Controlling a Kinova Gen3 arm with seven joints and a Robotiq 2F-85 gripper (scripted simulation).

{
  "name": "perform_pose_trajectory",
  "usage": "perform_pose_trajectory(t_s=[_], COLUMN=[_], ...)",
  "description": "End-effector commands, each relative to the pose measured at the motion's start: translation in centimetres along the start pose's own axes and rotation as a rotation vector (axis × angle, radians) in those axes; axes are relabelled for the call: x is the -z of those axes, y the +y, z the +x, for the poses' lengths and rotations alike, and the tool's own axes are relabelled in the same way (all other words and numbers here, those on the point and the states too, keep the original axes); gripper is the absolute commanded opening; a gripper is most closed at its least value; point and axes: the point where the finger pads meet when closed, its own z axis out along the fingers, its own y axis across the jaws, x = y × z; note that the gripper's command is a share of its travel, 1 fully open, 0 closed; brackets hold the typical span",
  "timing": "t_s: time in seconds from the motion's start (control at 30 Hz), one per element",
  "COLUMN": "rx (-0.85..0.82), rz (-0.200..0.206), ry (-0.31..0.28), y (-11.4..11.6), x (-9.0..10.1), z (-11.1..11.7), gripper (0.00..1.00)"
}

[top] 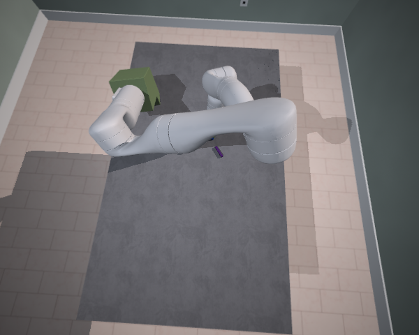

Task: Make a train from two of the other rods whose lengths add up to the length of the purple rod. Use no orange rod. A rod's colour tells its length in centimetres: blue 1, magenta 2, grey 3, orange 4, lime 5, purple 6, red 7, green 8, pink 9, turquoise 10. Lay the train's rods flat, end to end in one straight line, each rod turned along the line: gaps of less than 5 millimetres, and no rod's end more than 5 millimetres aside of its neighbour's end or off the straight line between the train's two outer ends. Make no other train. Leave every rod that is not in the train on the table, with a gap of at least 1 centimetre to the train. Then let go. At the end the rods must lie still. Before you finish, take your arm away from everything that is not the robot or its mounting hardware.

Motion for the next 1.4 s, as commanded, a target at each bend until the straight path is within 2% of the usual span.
perform_pose_trajectory(t_s=[0.0, 0.23, 0.5, 0.53, 1.37], rx=[-0.004, -0.004, -0.004, -0.004, -0.004], rz=[-0.013, -0.013, -0.013, -0.013, -0.013], ry=[0.016, 0.016, 0.016, 0.016, 0.016], y=[0.5, 0.5, 0.5, 0.5, 0.5], x=[1.9, 4.8, 5.4, 5.4, 5.8], z=[0.4, 0.4, 0.4, 0.4, 0.4], gripper=[0.24, 0.24, 0.24, 1.00, 1.00])
